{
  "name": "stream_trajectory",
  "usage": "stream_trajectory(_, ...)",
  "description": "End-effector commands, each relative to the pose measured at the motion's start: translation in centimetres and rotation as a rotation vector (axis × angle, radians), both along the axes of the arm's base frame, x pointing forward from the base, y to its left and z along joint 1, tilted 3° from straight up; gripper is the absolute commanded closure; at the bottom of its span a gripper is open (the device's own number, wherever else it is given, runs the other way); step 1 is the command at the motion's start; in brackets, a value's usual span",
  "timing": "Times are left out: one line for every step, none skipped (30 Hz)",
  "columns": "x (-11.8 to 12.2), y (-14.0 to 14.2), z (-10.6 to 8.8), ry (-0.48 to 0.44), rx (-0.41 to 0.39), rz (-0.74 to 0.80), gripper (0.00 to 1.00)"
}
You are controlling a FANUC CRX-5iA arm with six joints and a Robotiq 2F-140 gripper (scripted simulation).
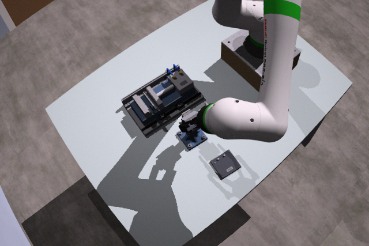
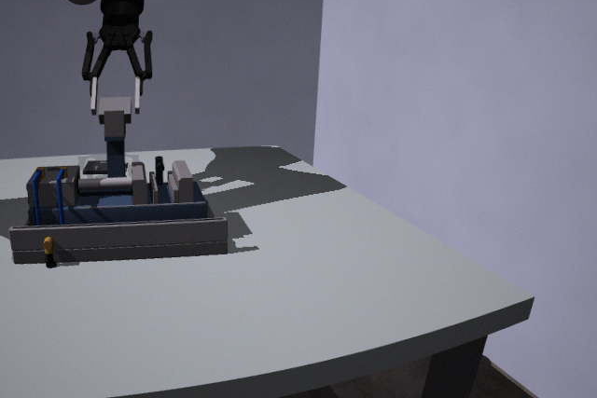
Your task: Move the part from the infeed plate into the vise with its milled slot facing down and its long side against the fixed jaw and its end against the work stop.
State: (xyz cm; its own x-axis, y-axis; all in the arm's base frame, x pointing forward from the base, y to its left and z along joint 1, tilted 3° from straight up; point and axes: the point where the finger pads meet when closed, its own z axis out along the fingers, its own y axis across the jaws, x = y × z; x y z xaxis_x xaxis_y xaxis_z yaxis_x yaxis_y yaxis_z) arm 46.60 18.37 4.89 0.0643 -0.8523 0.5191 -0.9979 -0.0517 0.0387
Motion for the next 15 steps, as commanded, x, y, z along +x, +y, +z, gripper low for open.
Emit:
stream_trajectory(0.02, -0.07, 0.06, 0.001, 0.034, -0.001, 0.49)
stream_trajectory(0.02, -0.10, 0.07, 0.002, 0.044, -0.001, 0.49)
stream_trajectory(0.02, -0.10, 0.07, 0.002, 0.044, -0.001, 0.49)
stream_trajectory(0.02, -0.10, 0.07, 0.002, 0.044, -0.001, 0.49)
stream_trajectory(0.02, -0.12, 0.08, 0.003, 0.054, -0.002, 0.49)
stream_trajectory(0.02, -0.14, 0.09, 0.003, 0.064, -0.002, 0.49)
stream_trajectory(0.03, -0.16, 0.11, 0.004, 0.075, -0.003, 0.49)
stream_trajectory(0.03, -0.19, 0.12, 0.004, 0.086, -0.003, 0.49)
stream_trajectory(0.03, -0.22, 0.13, 0.005, 0.097, -0.003, 0.49)
stream_trajectory(0.03, -0.24, 0.14, 0.006, 0.108, -0.004, 0.49)
stream_trajectory(0.03, -0.27, 0.16, 0.006, 0.120, -0.004, 0.49)
stream_trajectory(0.03, -0.30, 0.17, 0.007, 0.132, -0.005, 0.49)
stream_trajectory(0.03, -0.33, 0.18, 0.007, 0.144, -0.005, 0.49)
stream_trajectory(0.04, -0.36, 0.19, 0.008, 0.157, -0.006, 0.49)
stream_trajectory(0.04, -0.39, 0.21, 0.009, 0.169, -0.006, 0.49)
